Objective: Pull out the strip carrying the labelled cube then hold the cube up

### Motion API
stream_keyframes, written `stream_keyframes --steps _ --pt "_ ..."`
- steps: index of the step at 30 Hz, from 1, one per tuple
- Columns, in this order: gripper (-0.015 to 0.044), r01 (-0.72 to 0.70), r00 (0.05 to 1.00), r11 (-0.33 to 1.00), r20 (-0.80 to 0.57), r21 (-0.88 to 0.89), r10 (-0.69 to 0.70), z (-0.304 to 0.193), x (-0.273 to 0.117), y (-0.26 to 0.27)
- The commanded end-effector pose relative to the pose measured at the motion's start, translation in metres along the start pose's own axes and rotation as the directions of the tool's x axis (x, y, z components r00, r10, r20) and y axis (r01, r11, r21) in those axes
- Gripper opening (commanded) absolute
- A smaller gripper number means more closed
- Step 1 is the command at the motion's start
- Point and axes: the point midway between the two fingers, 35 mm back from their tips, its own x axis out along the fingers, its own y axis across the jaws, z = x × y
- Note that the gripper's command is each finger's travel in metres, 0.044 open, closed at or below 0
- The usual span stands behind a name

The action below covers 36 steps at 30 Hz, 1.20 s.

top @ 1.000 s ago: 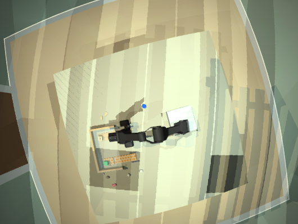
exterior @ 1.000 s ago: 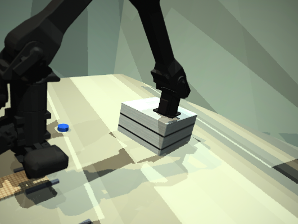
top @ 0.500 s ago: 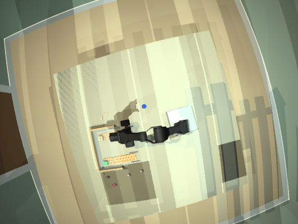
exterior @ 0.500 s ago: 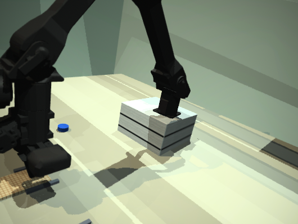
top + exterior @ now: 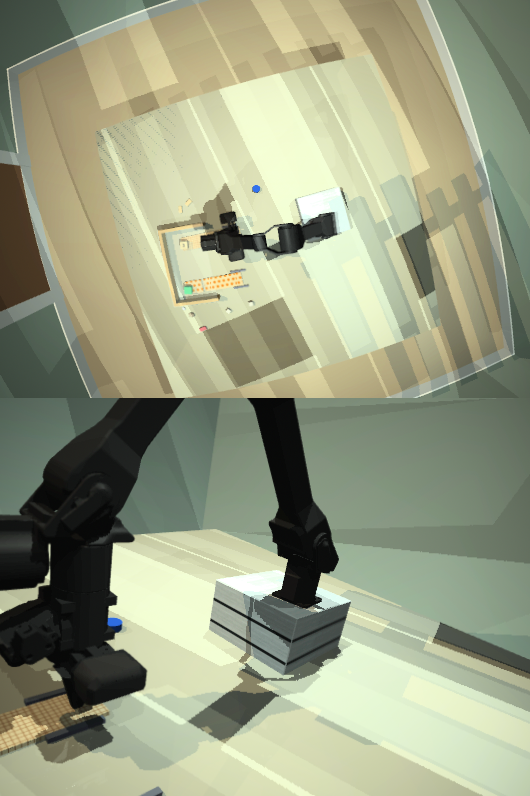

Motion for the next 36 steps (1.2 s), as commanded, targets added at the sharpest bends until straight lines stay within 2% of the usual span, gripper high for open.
stream_keyframes --steps 1,36 --pt "0.0000 0.003 1.000 1.000 -0.016 -0.004 -0.003 -0.012 0.003 0.000" --pt "0.0000 0.003 1.000 1.000 -0.021 -0.005 -0.003 -0.066 0.004 0.001"
